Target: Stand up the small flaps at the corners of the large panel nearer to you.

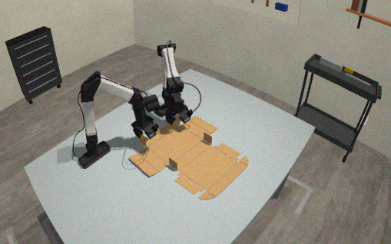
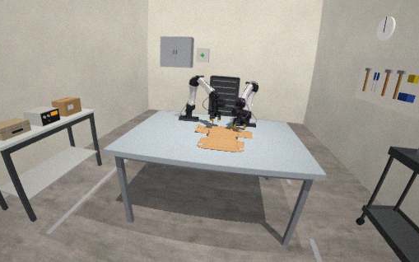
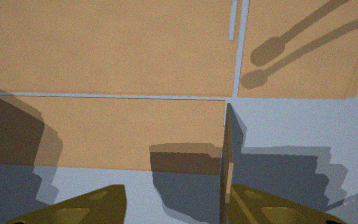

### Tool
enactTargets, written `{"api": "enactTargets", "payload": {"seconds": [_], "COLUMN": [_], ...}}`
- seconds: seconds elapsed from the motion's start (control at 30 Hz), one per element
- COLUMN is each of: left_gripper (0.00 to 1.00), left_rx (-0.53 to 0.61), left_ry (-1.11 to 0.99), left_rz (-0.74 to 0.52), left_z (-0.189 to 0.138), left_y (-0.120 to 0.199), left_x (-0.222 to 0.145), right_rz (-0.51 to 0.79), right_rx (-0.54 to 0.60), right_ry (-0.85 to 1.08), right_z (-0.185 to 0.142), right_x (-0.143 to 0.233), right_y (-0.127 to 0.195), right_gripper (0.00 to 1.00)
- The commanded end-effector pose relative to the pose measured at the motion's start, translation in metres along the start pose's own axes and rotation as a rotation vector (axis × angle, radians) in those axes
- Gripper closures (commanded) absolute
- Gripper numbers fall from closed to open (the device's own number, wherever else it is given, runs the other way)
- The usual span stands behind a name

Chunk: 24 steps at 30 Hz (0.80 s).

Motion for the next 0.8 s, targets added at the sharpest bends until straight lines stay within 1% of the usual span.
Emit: {"api": "enactTargets", "payload": {"seconds": [0.0, 0.13, 0.23, 0.3, 0.33, 0.43, 0.5, 0.57, 0.63, 0.67, 0.77], "left_gripper": [0.23, 0.23, 0.23, 0.23, 0.23, 0.23, 0.23, 0.23, 0.23, 0.23, 0.23], "left_rx": [0.001, 0.001, 0.002, 0.012, -0.009, -0.010, -0.011, 0.010, 0.010, -0.019, -0.020], "left_ry": [-0.001, -0.001, -0.001, -0.003, -0.001, -0.002, -0.002, -0.008, -0.008, -0.007, -0.010], "left_rz": [0.023, 0.023, 0.022, -0.013, -0.043, -0.094, -0.102, -0.093, -0.093, -0.111, -0.134], "left_z": [0.000, 0.000, 0.000, -0.001, 0.001, 0.001, 0.002, -0.005, -0.005, 0.004, 0.004], "left_y": [-0.009, -0.009, -0.009, -0.008, -0.004, -0.003, -0.002, -0.003, -0.003, 0.006, 0.010], "left_x": [0.000, 0.000, 0.001, 0.001, 0.001, 0.004, 0.004, 0.009, 0.009, 0.006, 0.008], "right_rz": [0.028, 0.016, 0.019, 0.019, 0.019, 0.031, 0.035, 0.027, 0.027, 0.041, 0.042], "right_rx": [-0.005, 0.001, -0.008, -0.008, -0.008, -0.007, -0.010, -0.007, -0.007, -0.014, -0.014], "right_ry": [0.011, 0.016, 0.011, 0.011, 0.011, 0.014, 0.006, 0.005, 0.005, 0.006, 0.005], "right_z": [0.002, -0.001, 0.002, 0.002, 0.002, 0.001, 0.002, 0.001, 0.001, 0.000, 0.000], "right_x": [-0.002, -0.006, -0.001, -0.001, -0.001, -0.003, 0.006, 0.007, 0.007, 0.008, 0.008], "right_y": [0.014, 0.012, 0.009, 0.009, 0.009, 0.012, 0.012, 0.009, 0.009, 0.014, 0.014], "right_gripper": [0.50, 0.50, 0.50, 0.50, 0.50, 0.50, 0.50, 0.50, 0.50, 0.50, 0.50]}}
Point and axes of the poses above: on each arm, the point where the finger pads meet when closed, its own y axis back along the fingers, its own x axis across the jaws, z = x × y, the point moved 4 cm from there along y, back along the fingers
